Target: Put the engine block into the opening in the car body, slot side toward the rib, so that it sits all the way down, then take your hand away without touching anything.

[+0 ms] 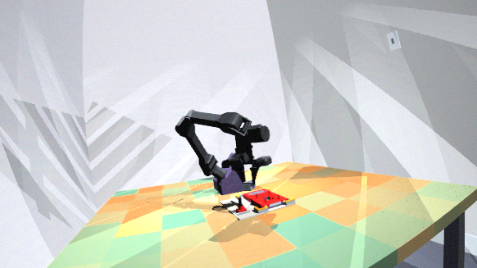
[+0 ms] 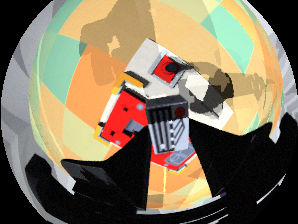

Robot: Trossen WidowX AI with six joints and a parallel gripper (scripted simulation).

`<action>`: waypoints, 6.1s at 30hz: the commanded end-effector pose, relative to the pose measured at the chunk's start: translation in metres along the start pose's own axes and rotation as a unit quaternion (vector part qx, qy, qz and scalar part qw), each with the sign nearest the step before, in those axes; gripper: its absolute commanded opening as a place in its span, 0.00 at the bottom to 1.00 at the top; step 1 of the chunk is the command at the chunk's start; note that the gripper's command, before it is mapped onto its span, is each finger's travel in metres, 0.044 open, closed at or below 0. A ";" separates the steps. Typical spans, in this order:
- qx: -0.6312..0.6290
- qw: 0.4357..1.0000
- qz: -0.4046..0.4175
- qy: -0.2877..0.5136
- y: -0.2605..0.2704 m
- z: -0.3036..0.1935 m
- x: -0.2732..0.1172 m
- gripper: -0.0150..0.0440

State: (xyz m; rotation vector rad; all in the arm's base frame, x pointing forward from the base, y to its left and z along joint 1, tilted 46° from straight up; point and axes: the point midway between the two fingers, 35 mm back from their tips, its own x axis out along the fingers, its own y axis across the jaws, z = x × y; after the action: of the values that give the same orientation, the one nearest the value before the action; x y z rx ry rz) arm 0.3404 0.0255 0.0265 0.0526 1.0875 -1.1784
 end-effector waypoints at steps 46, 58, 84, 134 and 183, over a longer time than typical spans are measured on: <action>-0.384 0.923 0.002 0.001 0.051 -0.047 0.032 0.52; -0.379 0.925 0.002 0.001 0.051 -0.047 0.032 0.52; -0.379 0.925 0.002 0.001 0.051 -0.047 0.035 0.52; -0.397 0.918 0.002 0.001 0.051 -0.048 0.050 0.52; -0.394 0.919 0.003 0.002 0.050 -0.048 0.056 1.00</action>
State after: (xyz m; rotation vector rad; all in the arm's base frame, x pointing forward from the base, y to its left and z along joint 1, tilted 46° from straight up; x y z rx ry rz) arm 0.3453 0.0340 -0.0627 -0.5672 1.4942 -0.6619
